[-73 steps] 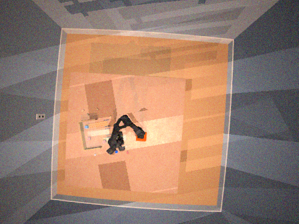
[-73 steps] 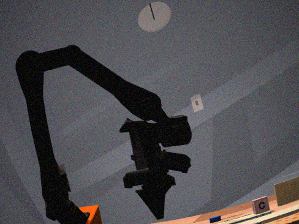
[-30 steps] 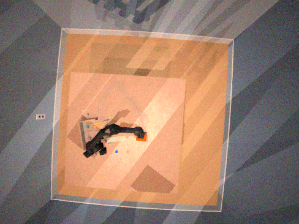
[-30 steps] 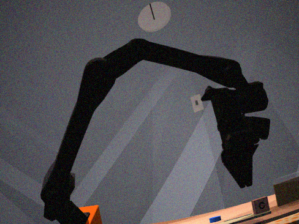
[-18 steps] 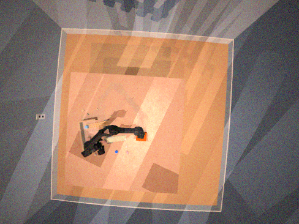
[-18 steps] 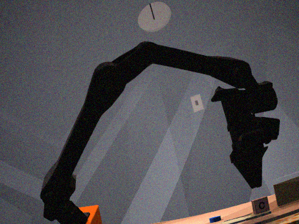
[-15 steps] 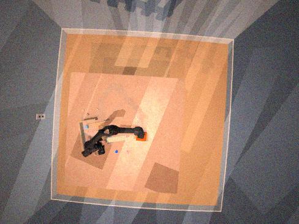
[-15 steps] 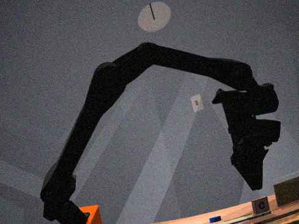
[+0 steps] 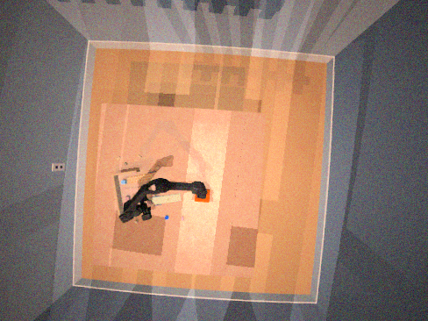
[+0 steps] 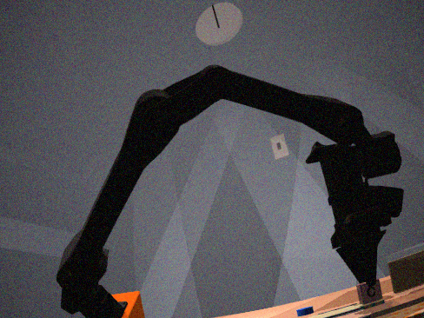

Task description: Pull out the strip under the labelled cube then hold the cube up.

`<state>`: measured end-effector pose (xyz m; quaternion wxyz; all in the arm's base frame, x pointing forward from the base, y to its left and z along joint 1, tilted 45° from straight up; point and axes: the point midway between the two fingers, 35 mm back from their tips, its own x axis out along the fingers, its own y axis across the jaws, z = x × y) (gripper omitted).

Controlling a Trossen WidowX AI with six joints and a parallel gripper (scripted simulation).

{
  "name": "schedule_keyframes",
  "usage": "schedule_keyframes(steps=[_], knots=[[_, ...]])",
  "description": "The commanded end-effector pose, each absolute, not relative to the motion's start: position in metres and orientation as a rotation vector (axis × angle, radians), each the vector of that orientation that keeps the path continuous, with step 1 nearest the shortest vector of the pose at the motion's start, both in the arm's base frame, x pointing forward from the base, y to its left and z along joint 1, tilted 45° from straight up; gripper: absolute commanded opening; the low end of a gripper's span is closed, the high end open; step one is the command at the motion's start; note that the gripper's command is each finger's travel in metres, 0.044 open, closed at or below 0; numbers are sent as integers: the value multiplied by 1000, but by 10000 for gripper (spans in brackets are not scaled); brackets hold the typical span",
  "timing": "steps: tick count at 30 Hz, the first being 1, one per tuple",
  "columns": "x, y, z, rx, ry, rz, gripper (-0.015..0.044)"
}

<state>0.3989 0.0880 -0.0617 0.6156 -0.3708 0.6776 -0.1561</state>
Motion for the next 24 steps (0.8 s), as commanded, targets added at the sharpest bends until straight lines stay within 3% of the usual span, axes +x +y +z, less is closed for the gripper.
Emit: schedule_keyframes(steps=[1,11,15,21,24], knots=[[399,83,-66,-860,1563,-360,250],[399,74,-75,-861,1563,-361,250],[399,76,-73,-855,1563,-362,145],[399,76,-73,-855,1563,-362,105],[398,76,-73,-855,1563,-362,26]])
